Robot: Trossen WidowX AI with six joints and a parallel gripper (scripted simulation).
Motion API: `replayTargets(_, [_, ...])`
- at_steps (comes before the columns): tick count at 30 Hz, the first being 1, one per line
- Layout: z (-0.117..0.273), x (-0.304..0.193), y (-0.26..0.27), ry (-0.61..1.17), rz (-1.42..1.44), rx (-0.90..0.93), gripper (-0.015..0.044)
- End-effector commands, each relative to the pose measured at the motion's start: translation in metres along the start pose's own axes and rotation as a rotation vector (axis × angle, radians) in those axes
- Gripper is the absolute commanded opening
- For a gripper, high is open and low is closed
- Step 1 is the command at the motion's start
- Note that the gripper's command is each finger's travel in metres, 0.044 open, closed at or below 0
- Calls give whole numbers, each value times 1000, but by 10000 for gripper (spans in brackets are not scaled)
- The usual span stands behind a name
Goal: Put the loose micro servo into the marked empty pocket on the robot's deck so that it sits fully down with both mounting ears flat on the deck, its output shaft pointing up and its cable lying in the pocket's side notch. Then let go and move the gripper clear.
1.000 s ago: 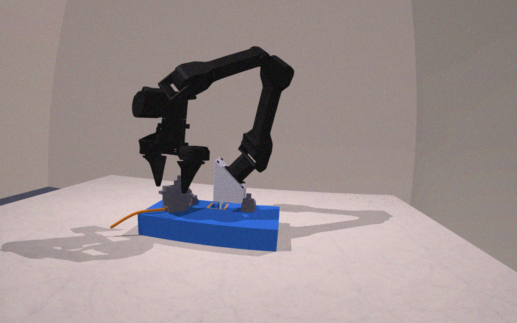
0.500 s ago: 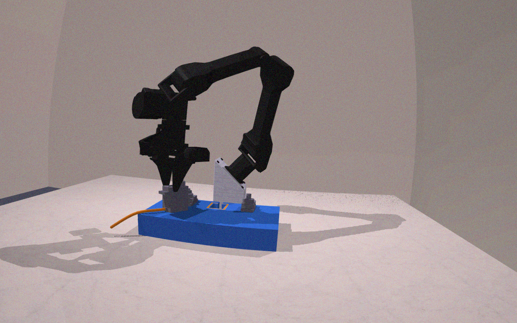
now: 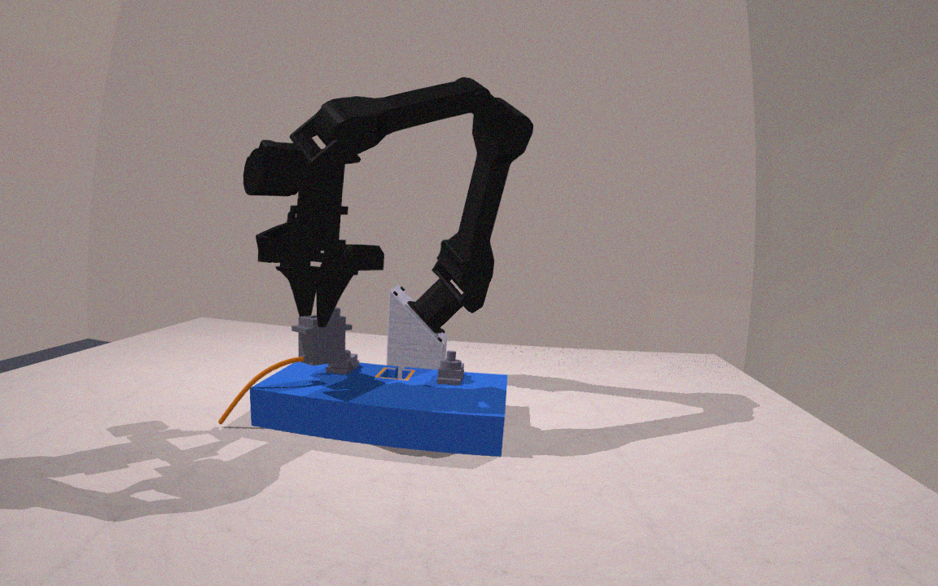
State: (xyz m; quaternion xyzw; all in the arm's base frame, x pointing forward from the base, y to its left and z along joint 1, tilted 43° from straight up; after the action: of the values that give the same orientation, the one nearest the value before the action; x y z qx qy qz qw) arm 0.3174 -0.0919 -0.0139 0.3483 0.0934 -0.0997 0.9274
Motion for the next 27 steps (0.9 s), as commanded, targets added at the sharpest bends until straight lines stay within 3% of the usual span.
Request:
replayTargets(1, [4, -1, 1, -6, 8, -5, 0])
replayTargets(16, [4, -14, 3, -6, 7, -5, 0])
replayTargets(27, [4, -32, 55, -4, 7, -2, 0])
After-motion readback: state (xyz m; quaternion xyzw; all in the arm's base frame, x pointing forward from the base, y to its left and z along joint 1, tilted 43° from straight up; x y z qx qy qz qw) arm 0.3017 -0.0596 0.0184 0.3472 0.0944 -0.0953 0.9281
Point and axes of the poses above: the point midway between the two fingers, 35 mm back from their tips, its own z axis back along the fingers, its own y axis across the jaws, x = y × z, the point moved 3 cm from there along z, back along the fingers, and after that the axes turned 13 degrees about z, right-handed, at the moved point
